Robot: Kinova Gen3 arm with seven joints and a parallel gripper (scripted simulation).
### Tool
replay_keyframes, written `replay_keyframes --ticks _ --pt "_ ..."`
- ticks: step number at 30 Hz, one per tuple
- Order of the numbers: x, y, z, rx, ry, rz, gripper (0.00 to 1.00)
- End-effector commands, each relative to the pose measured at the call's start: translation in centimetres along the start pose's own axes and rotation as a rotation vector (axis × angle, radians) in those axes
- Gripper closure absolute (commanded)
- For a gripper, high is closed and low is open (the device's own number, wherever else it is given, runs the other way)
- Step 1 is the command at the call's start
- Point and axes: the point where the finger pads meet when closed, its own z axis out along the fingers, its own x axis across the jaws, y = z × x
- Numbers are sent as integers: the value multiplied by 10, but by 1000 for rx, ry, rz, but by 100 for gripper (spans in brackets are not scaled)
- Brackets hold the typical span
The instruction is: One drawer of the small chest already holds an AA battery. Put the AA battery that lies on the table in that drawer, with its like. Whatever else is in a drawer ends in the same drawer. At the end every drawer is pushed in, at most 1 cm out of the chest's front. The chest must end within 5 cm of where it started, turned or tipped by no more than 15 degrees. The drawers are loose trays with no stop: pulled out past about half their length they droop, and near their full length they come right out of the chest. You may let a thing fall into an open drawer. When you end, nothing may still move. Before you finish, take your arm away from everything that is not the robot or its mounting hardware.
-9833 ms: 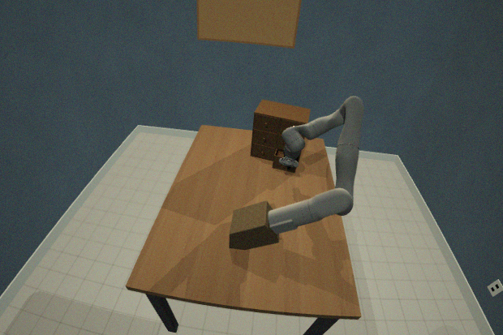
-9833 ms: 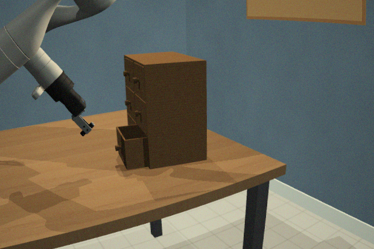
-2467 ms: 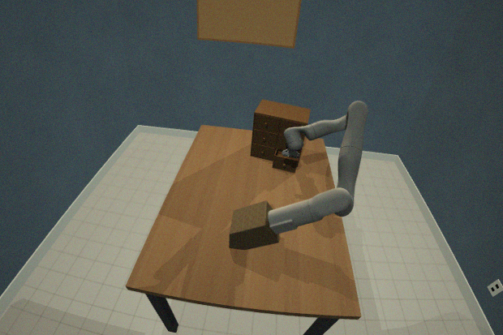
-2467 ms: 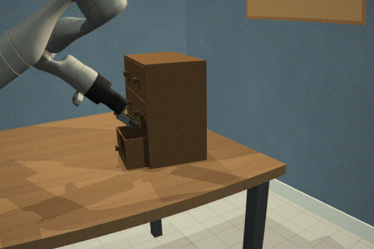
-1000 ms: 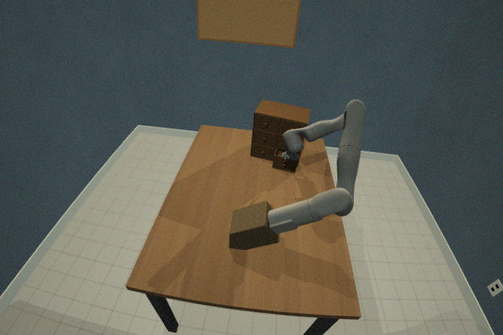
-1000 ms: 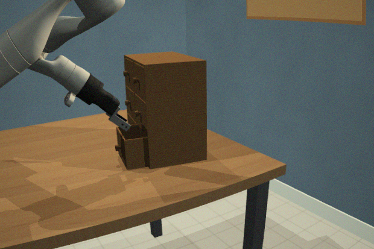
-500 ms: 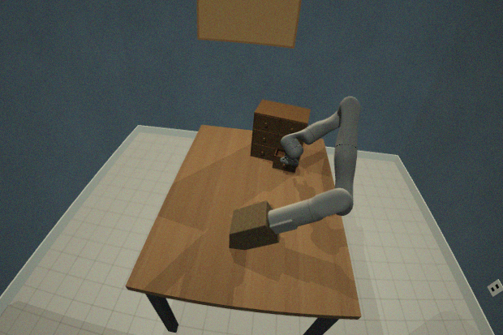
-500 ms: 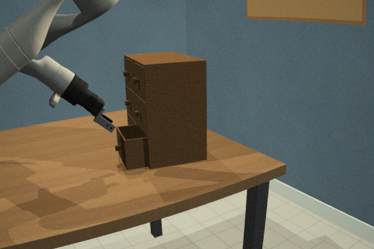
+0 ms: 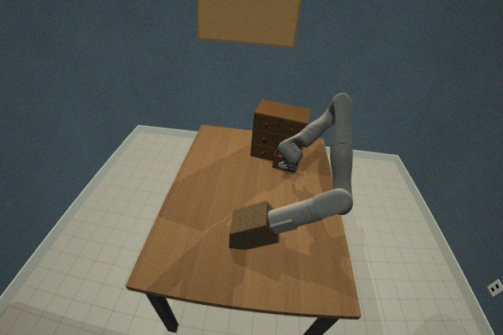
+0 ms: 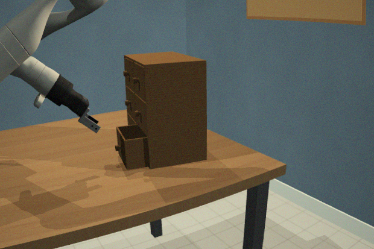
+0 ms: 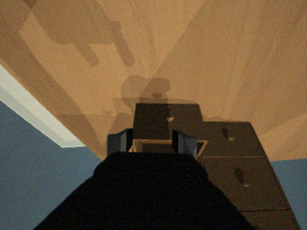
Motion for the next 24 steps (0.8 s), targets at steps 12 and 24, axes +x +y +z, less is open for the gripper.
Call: replay_keyframes --ticks 12,24 --pt "4 -15 -22 -7 9 -12 0" --pt "4 -17 -26 -7 9 -12 0"
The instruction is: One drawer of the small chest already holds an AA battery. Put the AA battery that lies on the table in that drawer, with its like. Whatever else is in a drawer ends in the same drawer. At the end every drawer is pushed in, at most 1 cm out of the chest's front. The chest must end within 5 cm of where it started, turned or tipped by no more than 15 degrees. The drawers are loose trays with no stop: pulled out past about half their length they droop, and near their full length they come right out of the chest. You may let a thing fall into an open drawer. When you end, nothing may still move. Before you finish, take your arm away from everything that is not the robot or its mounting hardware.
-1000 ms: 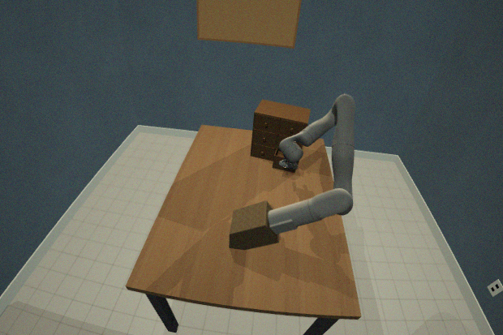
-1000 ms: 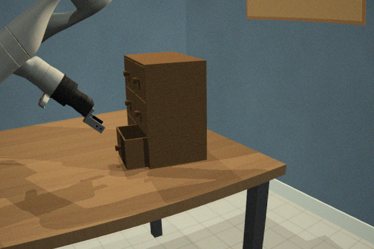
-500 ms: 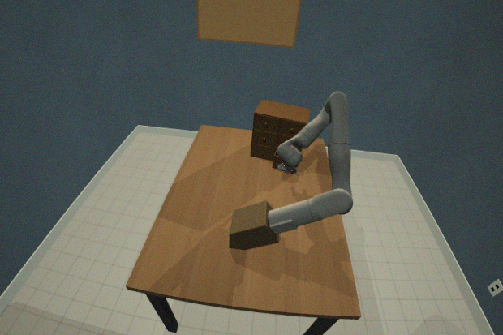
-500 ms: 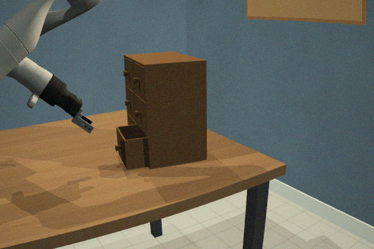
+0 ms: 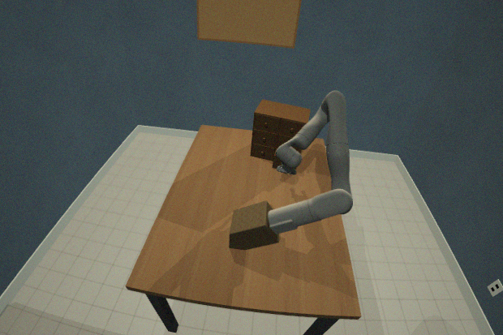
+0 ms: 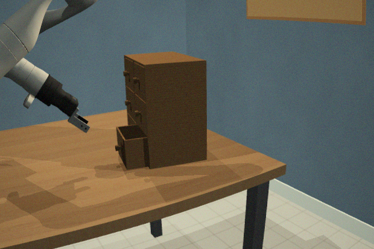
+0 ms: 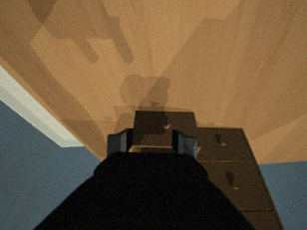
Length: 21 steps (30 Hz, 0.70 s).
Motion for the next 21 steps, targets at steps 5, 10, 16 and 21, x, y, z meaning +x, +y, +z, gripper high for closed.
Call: replay_keyframes --ticks 5,10,16,21 --pt "1 0 -1 -2 2 -1 0" --pt "1 0 -1 -1 2 -1 0" --pt "1 1 -1 6 1 -1 0" --pt "1 1 -1 20 1 -1 0"
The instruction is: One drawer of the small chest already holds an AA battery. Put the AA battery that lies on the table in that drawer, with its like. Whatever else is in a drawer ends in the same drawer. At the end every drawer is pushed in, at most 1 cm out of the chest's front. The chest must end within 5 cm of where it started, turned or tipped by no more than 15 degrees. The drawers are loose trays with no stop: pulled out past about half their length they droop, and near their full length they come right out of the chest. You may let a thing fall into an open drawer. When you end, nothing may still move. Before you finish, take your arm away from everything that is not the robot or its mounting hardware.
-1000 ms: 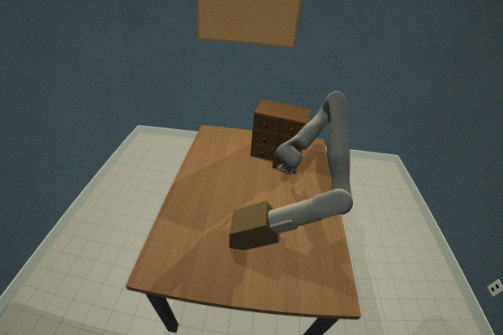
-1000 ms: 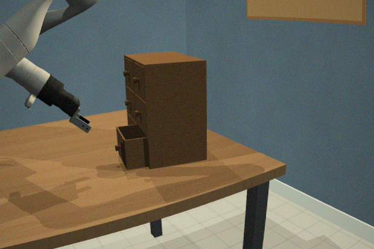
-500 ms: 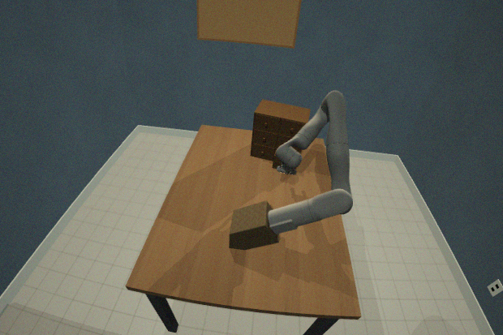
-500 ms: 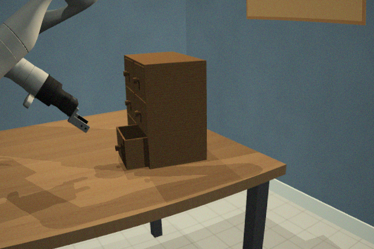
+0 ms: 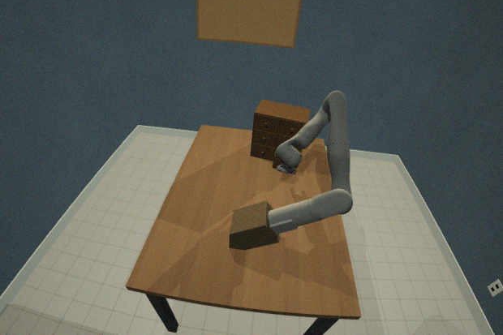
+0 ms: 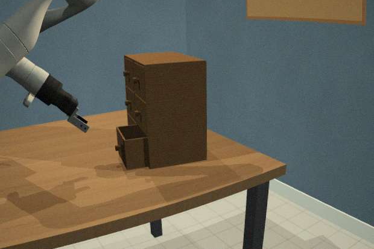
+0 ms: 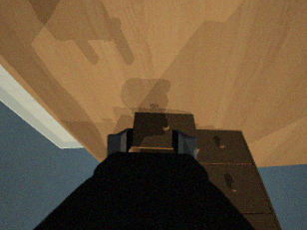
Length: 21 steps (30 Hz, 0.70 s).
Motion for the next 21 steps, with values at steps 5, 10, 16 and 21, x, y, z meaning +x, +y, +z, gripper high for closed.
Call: replay_keyframes --ticks 5,10,16,21 --pt "-1 2 0 15 -1 8 0" --pt "-1 3 -1 41 -1 8 0" --pt "-1 5 -3 86 0 8 0" --pt "-1 6 -3 114 0 8 0"
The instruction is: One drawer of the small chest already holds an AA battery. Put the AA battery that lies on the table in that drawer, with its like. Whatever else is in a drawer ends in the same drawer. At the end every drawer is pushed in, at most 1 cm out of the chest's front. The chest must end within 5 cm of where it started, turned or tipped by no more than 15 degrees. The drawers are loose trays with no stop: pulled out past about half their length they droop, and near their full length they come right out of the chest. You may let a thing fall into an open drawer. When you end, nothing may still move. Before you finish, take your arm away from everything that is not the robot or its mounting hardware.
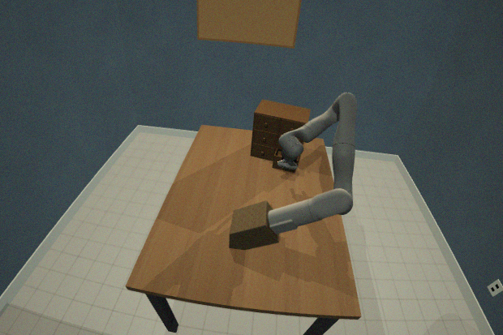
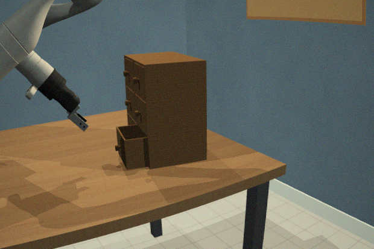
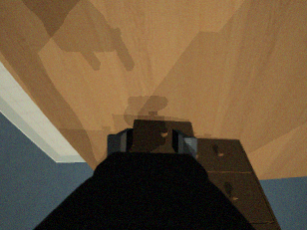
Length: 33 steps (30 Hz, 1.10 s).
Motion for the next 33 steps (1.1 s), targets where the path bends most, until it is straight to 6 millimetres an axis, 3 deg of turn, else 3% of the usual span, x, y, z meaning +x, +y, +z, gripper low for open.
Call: replay_keyframes --ticks 1,33 --pt "-2 4 0 14 -4 18 0" --pt "-3 17 -14 431 0 18 0"
